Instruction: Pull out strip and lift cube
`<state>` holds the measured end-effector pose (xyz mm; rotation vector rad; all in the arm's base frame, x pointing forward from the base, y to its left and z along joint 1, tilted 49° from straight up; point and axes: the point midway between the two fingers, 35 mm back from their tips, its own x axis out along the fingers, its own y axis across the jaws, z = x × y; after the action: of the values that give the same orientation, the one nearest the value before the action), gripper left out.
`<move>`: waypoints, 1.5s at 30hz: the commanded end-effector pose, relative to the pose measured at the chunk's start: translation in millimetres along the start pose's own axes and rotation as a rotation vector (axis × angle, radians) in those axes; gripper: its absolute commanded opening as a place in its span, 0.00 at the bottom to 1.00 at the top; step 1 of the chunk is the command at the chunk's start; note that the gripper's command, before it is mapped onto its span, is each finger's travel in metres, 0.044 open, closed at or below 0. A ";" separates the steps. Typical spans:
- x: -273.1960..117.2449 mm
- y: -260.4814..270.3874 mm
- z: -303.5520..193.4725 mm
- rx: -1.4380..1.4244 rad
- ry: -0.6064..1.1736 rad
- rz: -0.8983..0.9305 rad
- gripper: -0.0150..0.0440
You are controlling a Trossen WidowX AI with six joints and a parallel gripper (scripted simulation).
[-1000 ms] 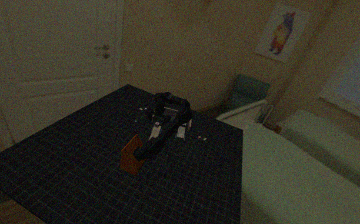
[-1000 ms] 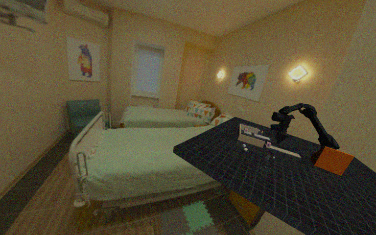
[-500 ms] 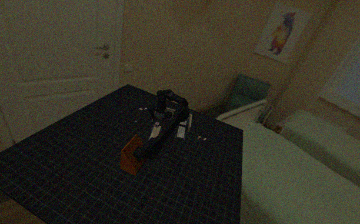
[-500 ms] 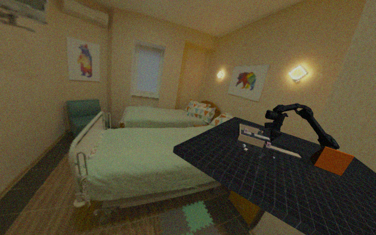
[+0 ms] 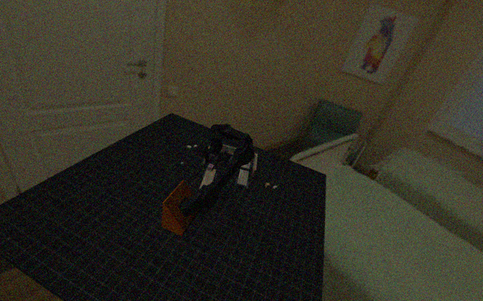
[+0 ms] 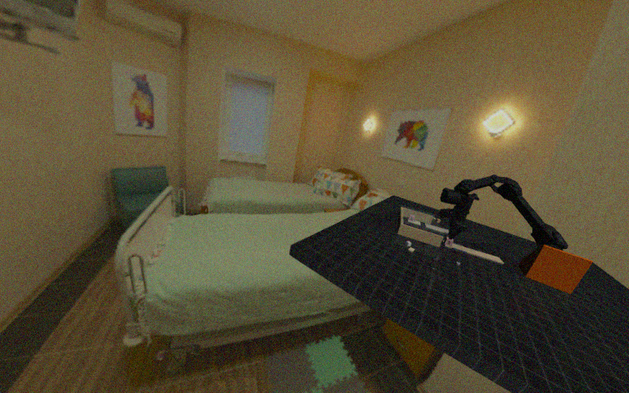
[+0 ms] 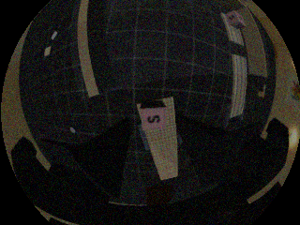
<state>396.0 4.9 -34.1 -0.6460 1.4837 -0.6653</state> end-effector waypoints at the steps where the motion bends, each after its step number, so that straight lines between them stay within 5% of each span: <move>1: 9.3 -0.9 -2.6 -0.007 0.009 -0.006 0.68; 25: 32.8 -1.4 -4.0 -0.007 0.009 -0.008 0.68; 29: 30.6 -1.0 -2.3 -0.001 0.005 -0.004 0.50; 35: 30.6 -1.0 -2.3 -0.001 0.005 -0.004 0.43; 39: 28.1 -0.9 -5.1 -0.001 0.005 -0.004 0.25; 45: 7.2 -1.4 -31.1 -0.005 0.008 -0.003 0.25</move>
<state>378.3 -7.4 -41.9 -0.6457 1.4829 -0.6695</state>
